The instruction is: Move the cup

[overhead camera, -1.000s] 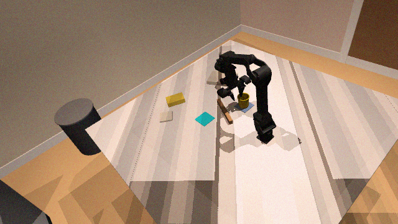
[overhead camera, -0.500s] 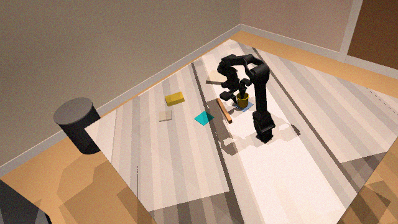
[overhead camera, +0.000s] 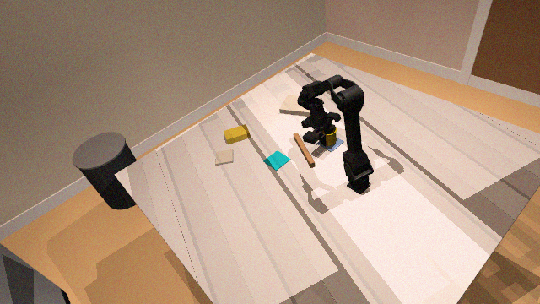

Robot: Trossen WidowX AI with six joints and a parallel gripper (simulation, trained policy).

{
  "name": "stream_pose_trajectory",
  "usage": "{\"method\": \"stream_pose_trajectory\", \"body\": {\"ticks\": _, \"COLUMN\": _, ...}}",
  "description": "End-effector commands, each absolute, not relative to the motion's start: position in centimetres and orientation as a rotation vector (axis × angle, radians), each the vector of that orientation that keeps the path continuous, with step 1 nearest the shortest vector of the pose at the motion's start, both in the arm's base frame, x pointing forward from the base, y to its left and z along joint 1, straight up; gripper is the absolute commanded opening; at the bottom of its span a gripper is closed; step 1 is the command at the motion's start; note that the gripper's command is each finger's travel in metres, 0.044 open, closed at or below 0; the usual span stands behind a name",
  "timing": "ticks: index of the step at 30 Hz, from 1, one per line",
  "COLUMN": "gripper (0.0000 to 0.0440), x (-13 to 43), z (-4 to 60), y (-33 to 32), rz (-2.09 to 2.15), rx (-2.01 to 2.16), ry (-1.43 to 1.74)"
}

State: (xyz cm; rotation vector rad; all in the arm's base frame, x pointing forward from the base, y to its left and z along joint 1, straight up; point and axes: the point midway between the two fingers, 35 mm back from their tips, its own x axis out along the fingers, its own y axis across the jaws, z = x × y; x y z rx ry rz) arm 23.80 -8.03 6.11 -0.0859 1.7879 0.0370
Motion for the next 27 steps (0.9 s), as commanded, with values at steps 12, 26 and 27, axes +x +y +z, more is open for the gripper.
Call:
{"method": "stream_pose_trajectory", "body": {"ticks": 12, "gripper": 0.0000, "x": 24.4, "z": 7.6, "y": -7.8, "rz": 0.186, "rx": -0.216, "ry": 1.729}}
{"method": "stream_pose_trajectory", "body": {"ticks": 26, "gripper": 0.0000, "x": 26.1, "z": 11.3, "y": -6.4, "rz": 0.238, "rx": -0.294, "ry": 1.638}}
{"method": "stream_pose_trajectory", "body": {"ticks": 27, "gripper": 0.0000, "x": 26.2, "z": 11.5, "y": -6.2, "rz": 0.241, "rx": -0.299, "ry": 1.631}}
